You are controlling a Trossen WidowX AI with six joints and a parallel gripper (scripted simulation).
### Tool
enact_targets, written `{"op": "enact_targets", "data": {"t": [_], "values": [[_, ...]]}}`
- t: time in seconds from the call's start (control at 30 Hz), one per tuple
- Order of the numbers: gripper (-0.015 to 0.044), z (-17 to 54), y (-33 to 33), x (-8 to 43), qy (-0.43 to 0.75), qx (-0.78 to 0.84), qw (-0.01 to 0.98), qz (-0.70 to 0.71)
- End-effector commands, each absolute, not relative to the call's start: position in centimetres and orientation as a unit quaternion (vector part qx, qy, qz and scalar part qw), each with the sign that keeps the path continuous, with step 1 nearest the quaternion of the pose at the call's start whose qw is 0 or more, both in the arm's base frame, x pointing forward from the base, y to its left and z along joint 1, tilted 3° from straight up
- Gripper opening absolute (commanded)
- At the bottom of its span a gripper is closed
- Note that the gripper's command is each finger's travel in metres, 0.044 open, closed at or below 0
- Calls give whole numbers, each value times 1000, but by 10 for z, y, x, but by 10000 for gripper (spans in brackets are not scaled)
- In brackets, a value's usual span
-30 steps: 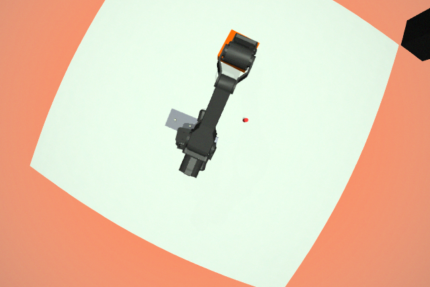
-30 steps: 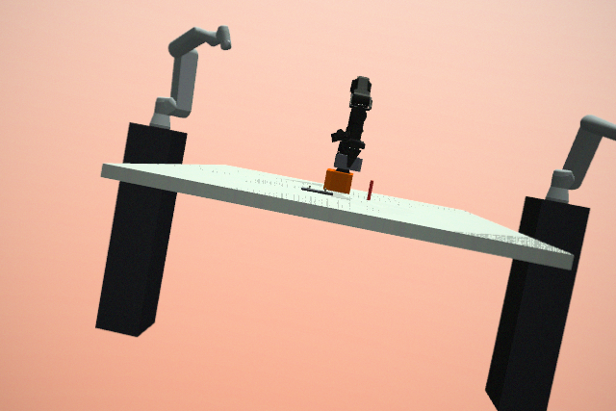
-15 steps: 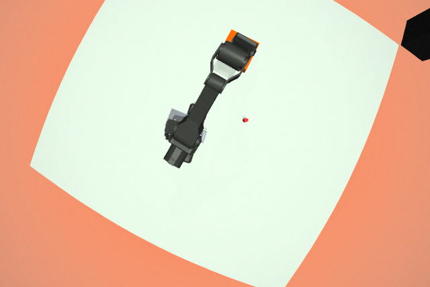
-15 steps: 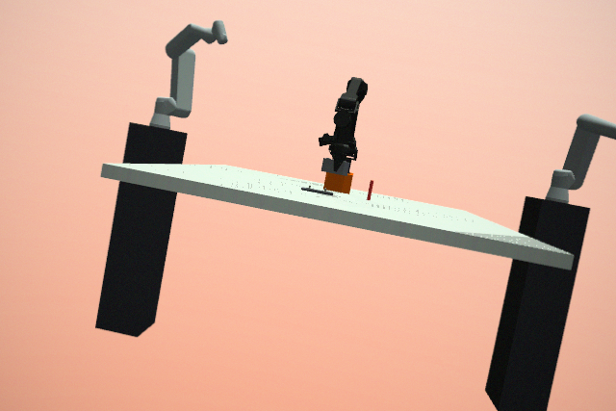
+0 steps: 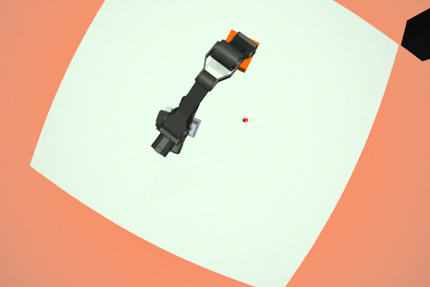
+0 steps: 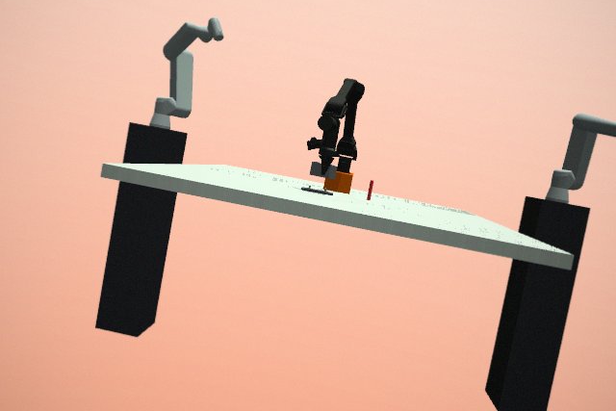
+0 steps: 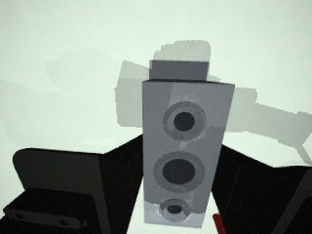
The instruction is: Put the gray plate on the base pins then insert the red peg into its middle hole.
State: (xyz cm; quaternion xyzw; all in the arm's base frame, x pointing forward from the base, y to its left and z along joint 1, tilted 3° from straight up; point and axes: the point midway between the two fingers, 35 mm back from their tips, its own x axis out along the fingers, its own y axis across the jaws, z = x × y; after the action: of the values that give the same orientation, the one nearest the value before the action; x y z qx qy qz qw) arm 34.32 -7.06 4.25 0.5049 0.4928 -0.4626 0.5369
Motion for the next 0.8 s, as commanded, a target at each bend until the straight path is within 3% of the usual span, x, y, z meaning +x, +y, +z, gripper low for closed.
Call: {"op": "enact_targets", "data": {"t": [0.0, 0.77], "values": [[0, 36, -78, 340, 493, 508, 533, -463], [0, 35, -79, 340, 492, 508, 533, -464]]}}
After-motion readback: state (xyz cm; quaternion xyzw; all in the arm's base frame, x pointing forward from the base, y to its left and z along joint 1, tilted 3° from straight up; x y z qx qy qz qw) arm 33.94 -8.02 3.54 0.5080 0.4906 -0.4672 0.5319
